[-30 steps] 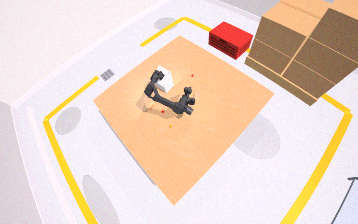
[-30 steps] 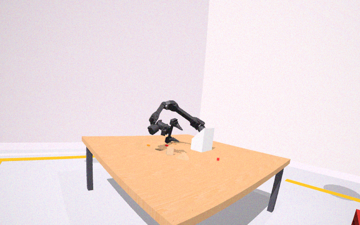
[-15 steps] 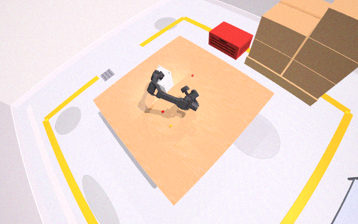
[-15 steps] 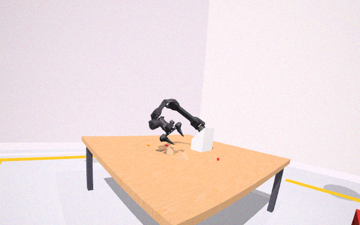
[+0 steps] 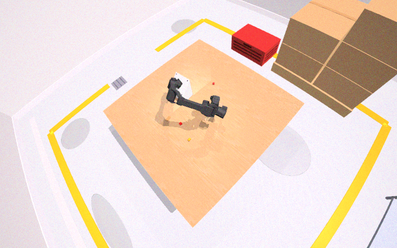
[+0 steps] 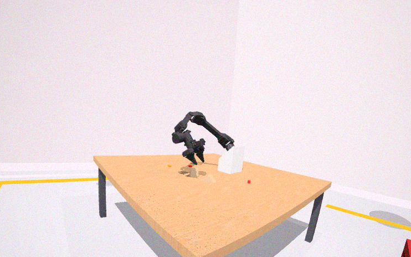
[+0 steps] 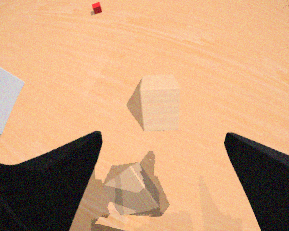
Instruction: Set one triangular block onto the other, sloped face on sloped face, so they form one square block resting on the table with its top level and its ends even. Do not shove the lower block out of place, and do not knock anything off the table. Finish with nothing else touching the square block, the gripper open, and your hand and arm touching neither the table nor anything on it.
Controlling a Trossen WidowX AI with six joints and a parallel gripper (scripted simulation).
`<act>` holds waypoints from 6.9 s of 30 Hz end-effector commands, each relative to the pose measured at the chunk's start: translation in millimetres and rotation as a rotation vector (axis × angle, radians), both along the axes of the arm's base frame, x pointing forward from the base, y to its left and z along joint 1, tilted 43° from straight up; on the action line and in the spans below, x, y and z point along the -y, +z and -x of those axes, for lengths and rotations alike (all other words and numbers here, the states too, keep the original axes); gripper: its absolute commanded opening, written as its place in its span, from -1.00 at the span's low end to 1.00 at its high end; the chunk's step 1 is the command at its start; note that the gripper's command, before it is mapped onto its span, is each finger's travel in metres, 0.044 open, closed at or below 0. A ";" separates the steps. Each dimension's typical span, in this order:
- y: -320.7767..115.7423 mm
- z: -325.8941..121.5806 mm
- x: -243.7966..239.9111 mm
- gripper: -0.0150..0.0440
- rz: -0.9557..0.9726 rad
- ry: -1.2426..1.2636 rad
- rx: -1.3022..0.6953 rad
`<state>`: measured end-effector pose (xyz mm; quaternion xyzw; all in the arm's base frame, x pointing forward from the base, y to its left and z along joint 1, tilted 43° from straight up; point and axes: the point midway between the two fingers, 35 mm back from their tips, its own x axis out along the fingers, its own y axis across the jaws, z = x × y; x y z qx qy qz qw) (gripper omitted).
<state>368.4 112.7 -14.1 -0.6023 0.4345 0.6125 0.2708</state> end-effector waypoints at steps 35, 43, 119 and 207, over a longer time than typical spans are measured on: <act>-104.7 13.5 18.7 0.91 0.013 0.063 0.000; -104.7 13.5 18.7 0.20 0.013 0.063 0.000; -40.6 40.0 -48.1 -0.49 0.195 -1.035 0.385; -40.9 49.3 -57.0 -0.49 -0.647 -3.784 1.060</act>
